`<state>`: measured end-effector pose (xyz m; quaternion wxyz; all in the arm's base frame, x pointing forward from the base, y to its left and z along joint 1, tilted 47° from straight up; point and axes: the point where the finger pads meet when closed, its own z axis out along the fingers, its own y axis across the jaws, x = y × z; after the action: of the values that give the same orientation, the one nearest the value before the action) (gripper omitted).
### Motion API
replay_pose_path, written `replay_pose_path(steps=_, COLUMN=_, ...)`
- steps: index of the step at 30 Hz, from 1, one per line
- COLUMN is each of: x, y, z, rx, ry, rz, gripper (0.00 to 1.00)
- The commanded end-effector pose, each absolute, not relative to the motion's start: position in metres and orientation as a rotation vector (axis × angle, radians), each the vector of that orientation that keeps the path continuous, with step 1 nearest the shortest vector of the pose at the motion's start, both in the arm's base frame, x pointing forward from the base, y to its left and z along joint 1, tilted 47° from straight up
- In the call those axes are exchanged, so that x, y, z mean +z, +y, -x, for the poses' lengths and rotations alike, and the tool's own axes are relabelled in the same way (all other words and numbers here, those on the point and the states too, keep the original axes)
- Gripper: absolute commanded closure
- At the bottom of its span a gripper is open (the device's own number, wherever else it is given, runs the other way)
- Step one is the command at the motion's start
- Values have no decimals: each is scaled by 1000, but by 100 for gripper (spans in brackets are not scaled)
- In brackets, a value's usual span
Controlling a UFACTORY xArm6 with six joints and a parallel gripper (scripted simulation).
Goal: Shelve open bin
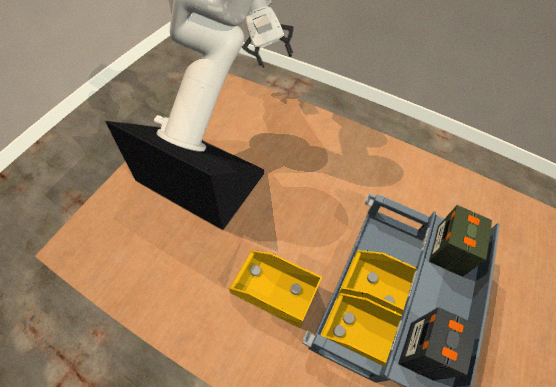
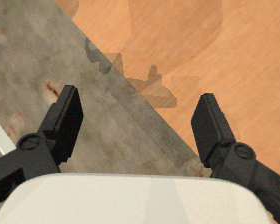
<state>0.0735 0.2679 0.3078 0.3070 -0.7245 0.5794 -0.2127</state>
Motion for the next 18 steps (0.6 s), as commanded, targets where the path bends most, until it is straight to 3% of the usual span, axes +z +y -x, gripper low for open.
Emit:
replay_pose_path(steps=1, x=309, y=269, z=-77, rx=-562, ry=1544, rz=1910, gripper=0)
replay_pose_path(steps=5, x=309, y=269, z=-77, rx=-562, ry=1544, rz=1910, gripper=0)
replay_pose_path(steps=10, x=309, y=248, z=-127, rx=-650, ry=1753, rz=1762, gripper=0)
replay_pose_path(steps=18, x=309, y=248, z=-127, rx=-650, ry=1753, rz=1762, gripper=0)
